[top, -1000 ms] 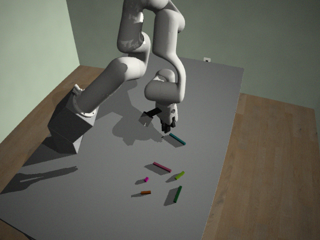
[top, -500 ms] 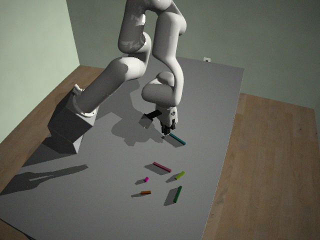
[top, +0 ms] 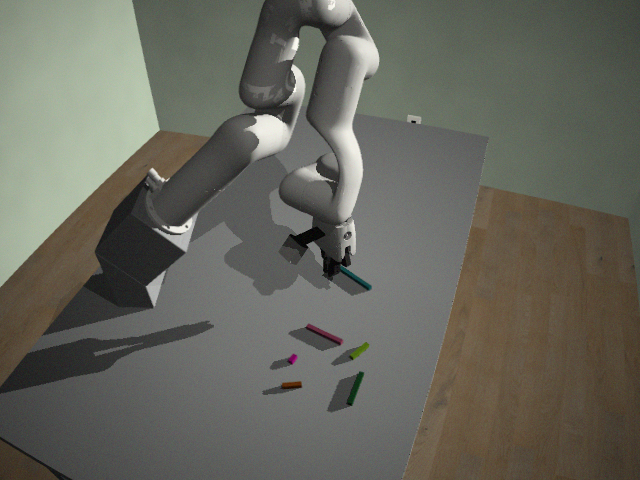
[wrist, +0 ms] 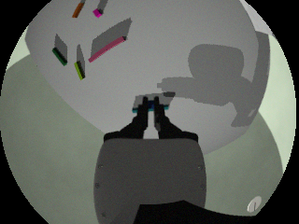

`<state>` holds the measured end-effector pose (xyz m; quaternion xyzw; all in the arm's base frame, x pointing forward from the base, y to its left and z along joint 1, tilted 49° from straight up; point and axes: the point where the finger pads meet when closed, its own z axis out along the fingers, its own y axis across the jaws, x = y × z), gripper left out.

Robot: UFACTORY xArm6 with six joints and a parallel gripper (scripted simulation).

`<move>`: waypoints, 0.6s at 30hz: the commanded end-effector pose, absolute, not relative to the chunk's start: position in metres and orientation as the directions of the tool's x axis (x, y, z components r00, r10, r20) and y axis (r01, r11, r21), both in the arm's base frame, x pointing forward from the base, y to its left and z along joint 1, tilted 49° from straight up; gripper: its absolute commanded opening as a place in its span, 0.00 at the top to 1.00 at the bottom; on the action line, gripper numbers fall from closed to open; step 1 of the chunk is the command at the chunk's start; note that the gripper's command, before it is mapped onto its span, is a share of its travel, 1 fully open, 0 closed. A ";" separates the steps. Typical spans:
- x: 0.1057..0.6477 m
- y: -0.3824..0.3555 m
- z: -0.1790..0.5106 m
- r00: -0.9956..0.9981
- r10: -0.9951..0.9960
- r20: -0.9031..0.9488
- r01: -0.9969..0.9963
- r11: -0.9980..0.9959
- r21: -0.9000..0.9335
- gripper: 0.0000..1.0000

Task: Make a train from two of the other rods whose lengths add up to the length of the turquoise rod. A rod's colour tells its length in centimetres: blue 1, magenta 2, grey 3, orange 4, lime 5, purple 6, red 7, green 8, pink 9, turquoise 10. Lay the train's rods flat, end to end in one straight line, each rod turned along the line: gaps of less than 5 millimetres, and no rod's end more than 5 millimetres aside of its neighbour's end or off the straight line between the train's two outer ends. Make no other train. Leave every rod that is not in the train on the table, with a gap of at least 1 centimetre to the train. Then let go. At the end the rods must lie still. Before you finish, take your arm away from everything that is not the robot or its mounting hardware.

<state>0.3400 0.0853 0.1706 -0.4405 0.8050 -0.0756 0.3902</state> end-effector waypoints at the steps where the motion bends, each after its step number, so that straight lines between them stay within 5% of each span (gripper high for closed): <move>1: 0.349 0.089 0.165 -0.285 -0.763 -0.580 -0.635 0.604 -0.482 0.96; 18: 0.367 0.094 0.147 -0.285 -0.763 -0.580 -0.635 0.604 -0.482 0.96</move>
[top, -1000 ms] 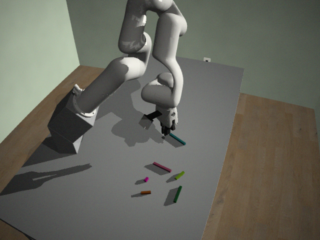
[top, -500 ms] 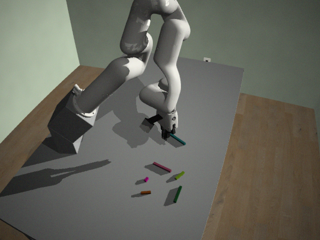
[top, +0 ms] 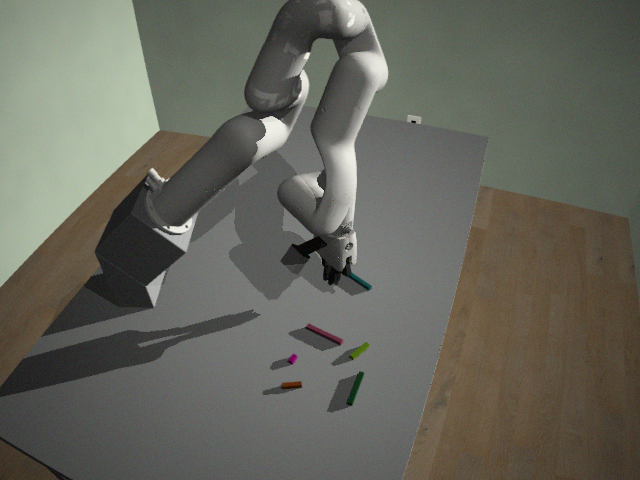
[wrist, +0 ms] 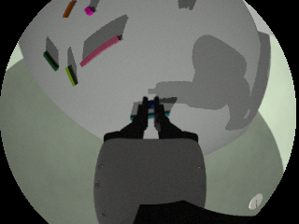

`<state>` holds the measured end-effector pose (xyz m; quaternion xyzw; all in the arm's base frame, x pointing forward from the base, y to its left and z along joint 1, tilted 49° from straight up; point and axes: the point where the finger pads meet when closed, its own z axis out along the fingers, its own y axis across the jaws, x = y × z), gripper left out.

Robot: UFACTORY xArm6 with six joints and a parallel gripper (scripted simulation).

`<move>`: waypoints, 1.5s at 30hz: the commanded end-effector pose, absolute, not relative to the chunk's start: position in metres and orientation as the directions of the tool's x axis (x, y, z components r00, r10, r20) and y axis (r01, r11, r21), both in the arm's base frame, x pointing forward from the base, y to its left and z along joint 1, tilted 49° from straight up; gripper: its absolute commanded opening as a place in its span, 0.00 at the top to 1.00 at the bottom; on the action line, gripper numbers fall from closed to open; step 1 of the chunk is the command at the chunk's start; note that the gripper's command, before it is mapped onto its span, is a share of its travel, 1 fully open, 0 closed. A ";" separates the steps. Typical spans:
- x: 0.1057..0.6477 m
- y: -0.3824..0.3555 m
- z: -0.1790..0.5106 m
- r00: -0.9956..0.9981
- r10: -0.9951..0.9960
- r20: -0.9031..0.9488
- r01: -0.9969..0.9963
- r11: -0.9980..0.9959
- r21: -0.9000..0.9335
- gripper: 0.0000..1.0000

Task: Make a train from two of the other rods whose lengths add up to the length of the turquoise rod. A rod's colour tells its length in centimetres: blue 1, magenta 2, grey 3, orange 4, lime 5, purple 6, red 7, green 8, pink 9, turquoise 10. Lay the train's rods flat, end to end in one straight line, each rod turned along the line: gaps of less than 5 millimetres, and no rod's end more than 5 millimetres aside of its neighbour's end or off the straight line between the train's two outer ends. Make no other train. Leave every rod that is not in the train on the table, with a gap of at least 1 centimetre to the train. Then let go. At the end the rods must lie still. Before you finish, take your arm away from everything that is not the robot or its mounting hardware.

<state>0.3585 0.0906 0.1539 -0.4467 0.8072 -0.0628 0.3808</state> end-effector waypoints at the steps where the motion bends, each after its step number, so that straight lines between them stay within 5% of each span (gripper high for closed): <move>1: 0.369 0.095 0.146 -0.285 -0.763 -0.580 -0.635 0.604 -0.482 0.96; 45: 0.381 0.098 0.134 -0.285 -0.763 -0.580 -0.635 0.604 -0.483 0.96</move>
